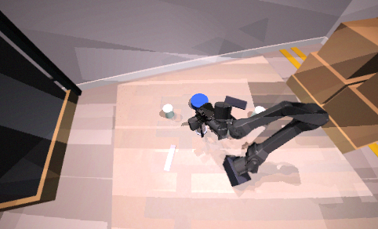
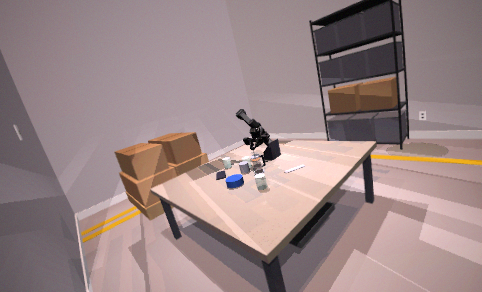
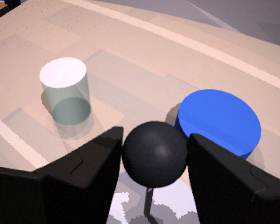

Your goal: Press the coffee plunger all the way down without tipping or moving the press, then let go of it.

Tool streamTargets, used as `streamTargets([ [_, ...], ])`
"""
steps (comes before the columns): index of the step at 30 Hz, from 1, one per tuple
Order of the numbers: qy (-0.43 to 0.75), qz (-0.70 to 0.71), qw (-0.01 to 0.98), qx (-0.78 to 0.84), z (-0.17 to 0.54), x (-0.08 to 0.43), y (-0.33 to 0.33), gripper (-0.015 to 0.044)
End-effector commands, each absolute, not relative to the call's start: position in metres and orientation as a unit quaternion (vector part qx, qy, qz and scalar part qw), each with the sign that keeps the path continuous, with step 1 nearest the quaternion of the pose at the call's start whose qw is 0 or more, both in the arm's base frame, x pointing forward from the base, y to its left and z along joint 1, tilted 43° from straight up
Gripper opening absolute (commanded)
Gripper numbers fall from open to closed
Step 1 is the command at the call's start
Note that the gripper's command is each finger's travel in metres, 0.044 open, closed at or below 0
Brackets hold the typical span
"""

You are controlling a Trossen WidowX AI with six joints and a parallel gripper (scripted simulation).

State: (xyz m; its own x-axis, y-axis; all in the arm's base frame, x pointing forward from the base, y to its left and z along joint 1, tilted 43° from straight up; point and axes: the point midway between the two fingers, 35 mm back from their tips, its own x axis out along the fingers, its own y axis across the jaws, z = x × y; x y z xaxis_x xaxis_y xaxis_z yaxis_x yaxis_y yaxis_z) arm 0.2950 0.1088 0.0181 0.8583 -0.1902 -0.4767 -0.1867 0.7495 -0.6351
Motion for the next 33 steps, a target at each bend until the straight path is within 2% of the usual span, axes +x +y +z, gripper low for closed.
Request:
streamTargets([
  [1, 0.289, -0.004, 0.884, -0.367, 0.0, 0.289, 0.091, 0.0113],
  [33, 0.287, -0.005, 0.884, -0.368, -0.007, 0.302, 0.09, 0.0113],
])
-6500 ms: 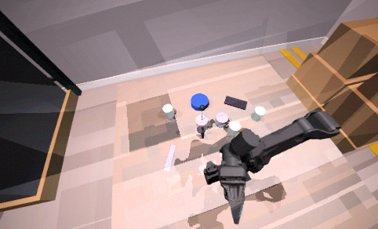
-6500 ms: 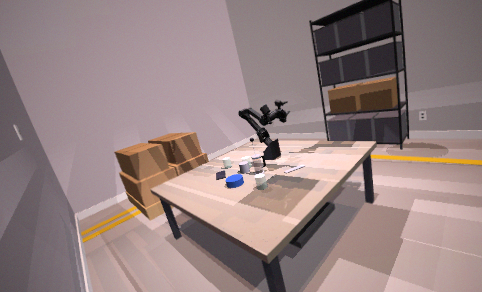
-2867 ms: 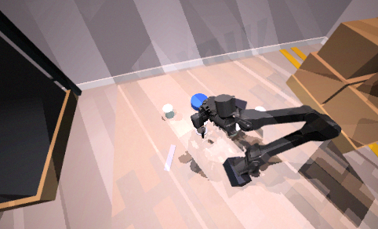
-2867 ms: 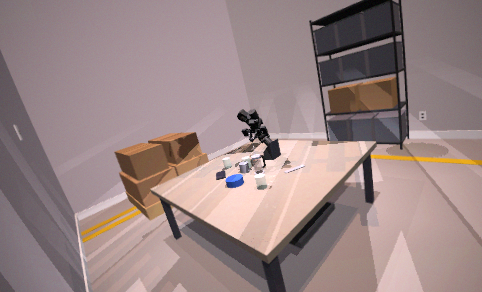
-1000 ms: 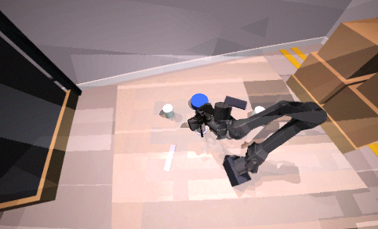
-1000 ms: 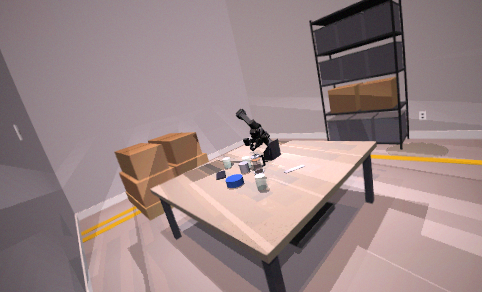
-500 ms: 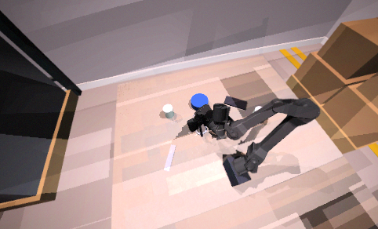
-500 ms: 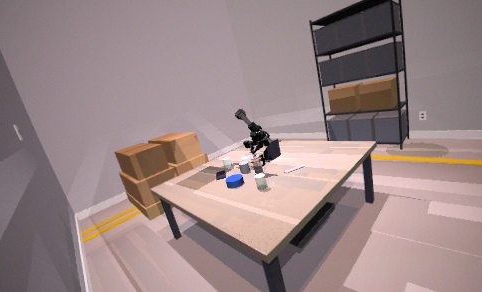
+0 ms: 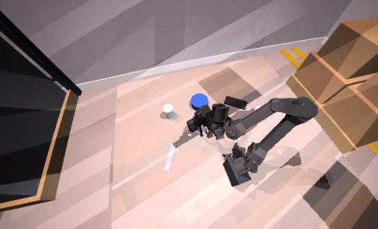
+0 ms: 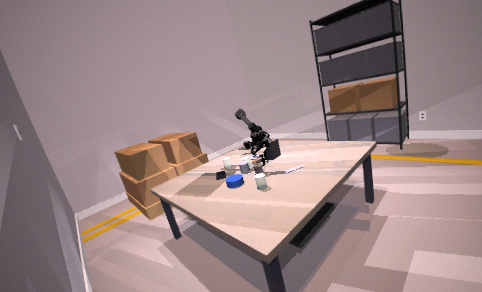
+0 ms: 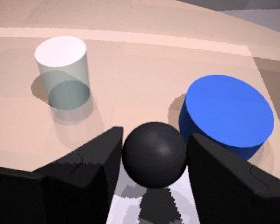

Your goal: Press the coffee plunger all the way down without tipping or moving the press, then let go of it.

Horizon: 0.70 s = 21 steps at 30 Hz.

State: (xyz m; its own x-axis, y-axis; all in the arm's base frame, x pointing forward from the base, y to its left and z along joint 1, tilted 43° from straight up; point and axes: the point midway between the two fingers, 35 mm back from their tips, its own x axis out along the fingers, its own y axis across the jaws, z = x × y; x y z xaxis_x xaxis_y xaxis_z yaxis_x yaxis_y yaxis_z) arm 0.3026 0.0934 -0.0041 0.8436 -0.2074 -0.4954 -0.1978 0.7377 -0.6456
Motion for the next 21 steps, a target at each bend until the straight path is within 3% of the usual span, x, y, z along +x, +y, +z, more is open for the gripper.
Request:
streamTargets([
  [1, 0.287, -0.005, 0.884, -0.368, -0.0074, 0.3024, 0.0902, 0.0113],
  [21, 0.281, -0.003, 0.888, -0.364, -0.0052, 0.3042, 0.0942, 0.0113],
])
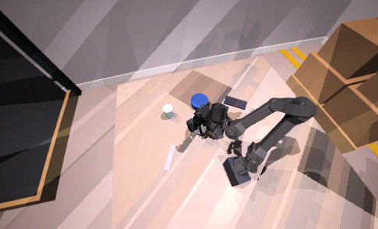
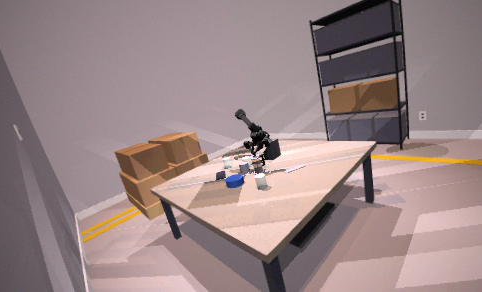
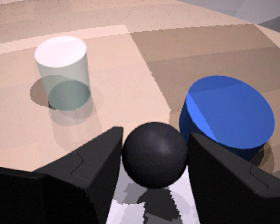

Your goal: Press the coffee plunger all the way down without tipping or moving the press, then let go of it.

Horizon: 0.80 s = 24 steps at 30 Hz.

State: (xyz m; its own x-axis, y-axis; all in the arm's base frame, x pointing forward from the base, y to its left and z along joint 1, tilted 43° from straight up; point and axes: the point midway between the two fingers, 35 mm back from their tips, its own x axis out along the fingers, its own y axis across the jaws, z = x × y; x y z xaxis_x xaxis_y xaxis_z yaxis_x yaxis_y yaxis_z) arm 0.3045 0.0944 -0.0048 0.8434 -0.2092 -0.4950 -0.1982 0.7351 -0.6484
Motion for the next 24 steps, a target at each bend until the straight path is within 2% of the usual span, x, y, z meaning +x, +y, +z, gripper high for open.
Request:
streamTargets([
  [1, 0.281, -0.003, 0.888, -0.364, -0.005, 0.304, 0.094, 0.014],
  [12, 0.281, -0.003, 0.888, -0.364, -0.005, 0.304, 0.094, 0.0428],
  [18, 0.283, -0.003, 0.887, -0.364, 0.001, 0.303, 0.1, 0.044],
  [24, 0.289, -0.005, 0.885, -0.364, 0.042, 0.286, 0.127, 0.044],
])
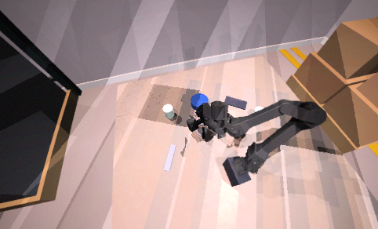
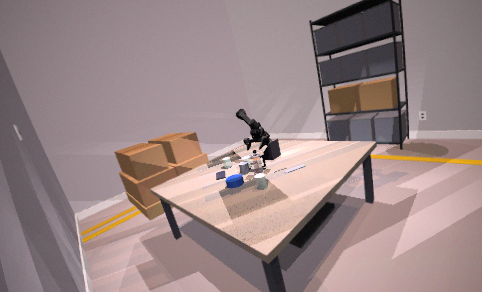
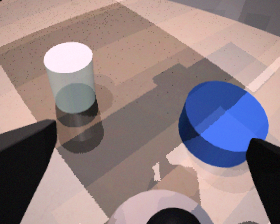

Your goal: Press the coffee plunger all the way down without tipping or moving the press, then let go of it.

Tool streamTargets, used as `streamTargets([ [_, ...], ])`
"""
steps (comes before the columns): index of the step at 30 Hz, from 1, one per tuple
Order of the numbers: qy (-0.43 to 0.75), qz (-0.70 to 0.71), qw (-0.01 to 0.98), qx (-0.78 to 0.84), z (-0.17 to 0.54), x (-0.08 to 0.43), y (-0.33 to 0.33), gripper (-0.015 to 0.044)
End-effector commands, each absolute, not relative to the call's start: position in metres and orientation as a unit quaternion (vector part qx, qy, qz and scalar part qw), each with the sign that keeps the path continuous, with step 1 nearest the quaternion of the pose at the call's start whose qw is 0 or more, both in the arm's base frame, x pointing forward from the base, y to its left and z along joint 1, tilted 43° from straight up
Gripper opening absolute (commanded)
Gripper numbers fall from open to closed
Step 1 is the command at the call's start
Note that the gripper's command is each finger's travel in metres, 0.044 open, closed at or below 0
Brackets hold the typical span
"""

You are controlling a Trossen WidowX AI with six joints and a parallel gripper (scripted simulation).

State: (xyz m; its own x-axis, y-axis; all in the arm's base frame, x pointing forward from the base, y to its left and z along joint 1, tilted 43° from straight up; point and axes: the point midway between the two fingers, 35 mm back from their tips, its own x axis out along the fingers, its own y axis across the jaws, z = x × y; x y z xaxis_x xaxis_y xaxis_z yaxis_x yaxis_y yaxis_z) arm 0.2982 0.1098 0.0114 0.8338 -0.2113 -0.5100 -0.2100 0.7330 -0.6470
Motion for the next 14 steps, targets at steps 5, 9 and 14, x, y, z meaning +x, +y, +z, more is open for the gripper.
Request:
streamTargets([
  [5, 0.288, -0.007, 0.885, -0.366, 0.065, 0.273, 0.134, 0.044],
  [9, 0.288, -0.007, 0.885, -0.366, 0.065, 0.273, 0.134, 0.044],
  [14, 0.288, -0.007, 0.885, -0.366, 0.064, 0.271, 0.134, 0.044],
])
